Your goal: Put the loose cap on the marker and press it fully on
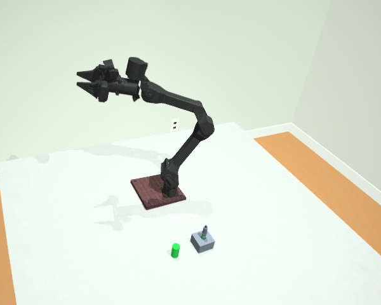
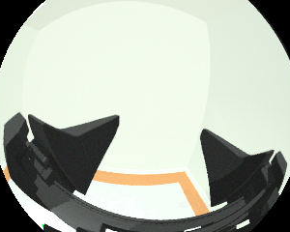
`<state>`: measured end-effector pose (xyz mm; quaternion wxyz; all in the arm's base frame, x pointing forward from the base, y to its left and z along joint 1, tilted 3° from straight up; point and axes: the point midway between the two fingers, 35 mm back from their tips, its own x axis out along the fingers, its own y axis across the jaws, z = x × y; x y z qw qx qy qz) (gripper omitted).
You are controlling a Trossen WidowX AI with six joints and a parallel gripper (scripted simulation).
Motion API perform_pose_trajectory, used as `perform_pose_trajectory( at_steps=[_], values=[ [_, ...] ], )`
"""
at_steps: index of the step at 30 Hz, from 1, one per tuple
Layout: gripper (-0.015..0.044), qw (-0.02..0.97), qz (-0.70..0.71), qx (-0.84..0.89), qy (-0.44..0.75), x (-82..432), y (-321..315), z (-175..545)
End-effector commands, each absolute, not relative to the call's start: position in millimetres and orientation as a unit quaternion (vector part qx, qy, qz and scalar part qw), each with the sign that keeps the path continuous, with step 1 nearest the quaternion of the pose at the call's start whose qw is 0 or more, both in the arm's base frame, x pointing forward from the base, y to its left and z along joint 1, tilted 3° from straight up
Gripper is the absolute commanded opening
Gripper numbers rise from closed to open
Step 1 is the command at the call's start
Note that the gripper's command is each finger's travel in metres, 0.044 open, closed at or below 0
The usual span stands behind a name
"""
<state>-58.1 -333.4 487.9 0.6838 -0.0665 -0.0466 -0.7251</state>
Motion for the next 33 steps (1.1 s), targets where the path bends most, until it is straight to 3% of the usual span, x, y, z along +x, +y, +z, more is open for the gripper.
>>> perform_pose_trajectory(
  at_steps=[1, 6, 19, 33],
  values=[
    [0.0374, 0.687, -0.723, -0.066, -0.046, -56, -334, 488],
    [0.0242, 0.743, -0.668, -0.029, -0.02, -6, -354, 467],
    [0.0241, 0.842, -0.498, 0.13, 0.16, 157, -365, 346],
    [0.0241, 0.842, -0.267, 0.19, 0.429, 302, -245, 221]
  ],
)
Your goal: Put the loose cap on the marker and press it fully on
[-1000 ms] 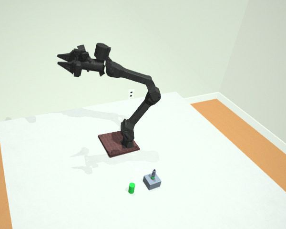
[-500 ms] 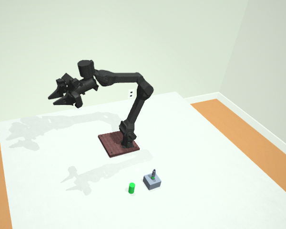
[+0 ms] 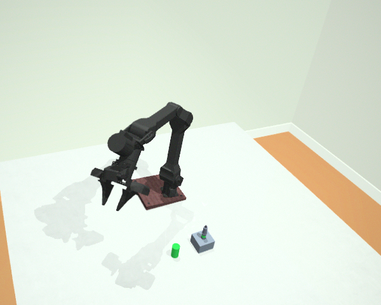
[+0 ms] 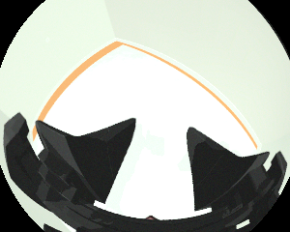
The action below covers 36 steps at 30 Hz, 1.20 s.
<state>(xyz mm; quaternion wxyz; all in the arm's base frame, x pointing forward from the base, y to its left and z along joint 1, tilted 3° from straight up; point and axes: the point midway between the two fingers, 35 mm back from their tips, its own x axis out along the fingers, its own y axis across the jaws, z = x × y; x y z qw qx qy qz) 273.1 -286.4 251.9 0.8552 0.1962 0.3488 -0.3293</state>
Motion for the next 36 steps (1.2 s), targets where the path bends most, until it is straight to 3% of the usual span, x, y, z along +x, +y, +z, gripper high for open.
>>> perform_pose_trajectory(
  at_steps=[1, 13, 36],
  values=[
    [0.0241, 0.836, -0.249, 0.186, 0.453, 308, -233, 213],
    [0.0241, 0.707, -0.044, 0.067, 0.702, 328, -76, 134],
    [0.0241, 0.704, -0.041, 0.064, 0.706, 320, -74, 83]
  ],
)
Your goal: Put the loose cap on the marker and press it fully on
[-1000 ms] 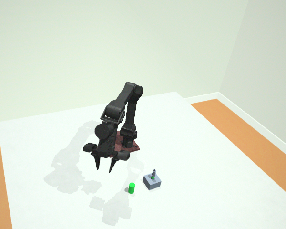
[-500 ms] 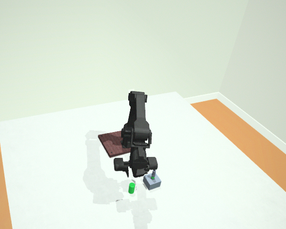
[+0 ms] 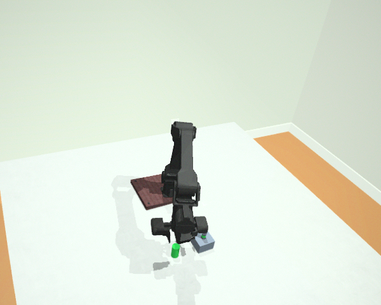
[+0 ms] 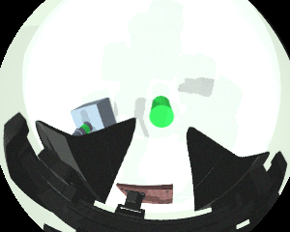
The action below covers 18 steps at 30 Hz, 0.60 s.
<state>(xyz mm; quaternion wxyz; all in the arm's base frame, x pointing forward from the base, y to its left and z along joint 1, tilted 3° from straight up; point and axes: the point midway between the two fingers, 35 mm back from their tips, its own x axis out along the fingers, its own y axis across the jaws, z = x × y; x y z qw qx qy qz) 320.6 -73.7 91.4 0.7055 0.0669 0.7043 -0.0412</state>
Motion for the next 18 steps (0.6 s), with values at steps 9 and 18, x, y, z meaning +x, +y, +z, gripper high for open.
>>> perform_pose_trajectory(
  at_steps=[9, 18],
  values=[
    [0.0241, 0.705, -0.041, 0.064, 0.706, 321, -73, 73],
    [0.0241, 0.705, -0.041, 0.064, 0.706, 321, -73, 58]
  ],
)
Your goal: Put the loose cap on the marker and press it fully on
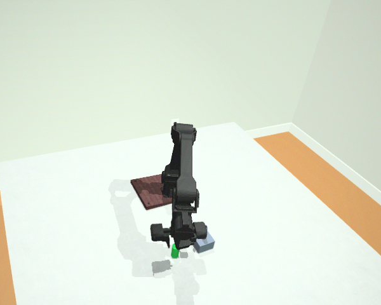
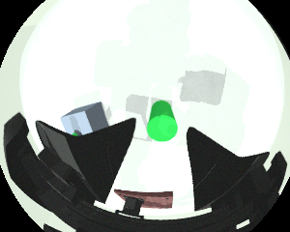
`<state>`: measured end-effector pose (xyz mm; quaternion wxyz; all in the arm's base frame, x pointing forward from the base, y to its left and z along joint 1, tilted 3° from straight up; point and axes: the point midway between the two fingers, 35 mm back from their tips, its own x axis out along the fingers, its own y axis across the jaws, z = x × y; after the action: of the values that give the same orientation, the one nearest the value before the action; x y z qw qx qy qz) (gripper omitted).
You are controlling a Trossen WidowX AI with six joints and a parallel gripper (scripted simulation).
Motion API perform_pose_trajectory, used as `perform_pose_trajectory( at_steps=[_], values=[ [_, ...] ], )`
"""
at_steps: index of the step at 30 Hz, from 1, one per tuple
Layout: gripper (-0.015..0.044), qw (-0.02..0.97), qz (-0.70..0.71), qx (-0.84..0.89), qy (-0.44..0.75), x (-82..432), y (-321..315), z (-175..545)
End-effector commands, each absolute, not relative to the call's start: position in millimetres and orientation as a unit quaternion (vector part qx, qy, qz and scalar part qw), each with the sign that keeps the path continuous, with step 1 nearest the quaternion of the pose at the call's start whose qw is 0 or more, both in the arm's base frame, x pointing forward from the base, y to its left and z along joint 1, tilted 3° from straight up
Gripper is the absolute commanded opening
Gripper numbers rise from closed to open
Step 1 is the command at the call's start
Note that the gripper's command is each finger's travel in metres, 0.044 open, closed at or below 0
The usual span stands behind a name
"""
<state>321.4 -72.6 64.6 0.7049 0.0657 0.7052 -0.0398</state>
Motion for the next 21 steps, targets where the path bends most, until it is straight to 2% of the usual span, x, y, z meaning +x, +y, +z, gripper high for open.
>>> perform_pose_trajectory(
  at_steps=[1, 19, 21],
  values=[
    [0.0241, 0.705, -0.041, 0.064, 0.706, 321, -73, 56],
    [0.0241, 0.704, -0.041, 0.065, 0.706, 320, -71, 30],
    [0.0188, 0.704, -0.041, 0.065, 0.706, 320, -71, 31]
  ],
)
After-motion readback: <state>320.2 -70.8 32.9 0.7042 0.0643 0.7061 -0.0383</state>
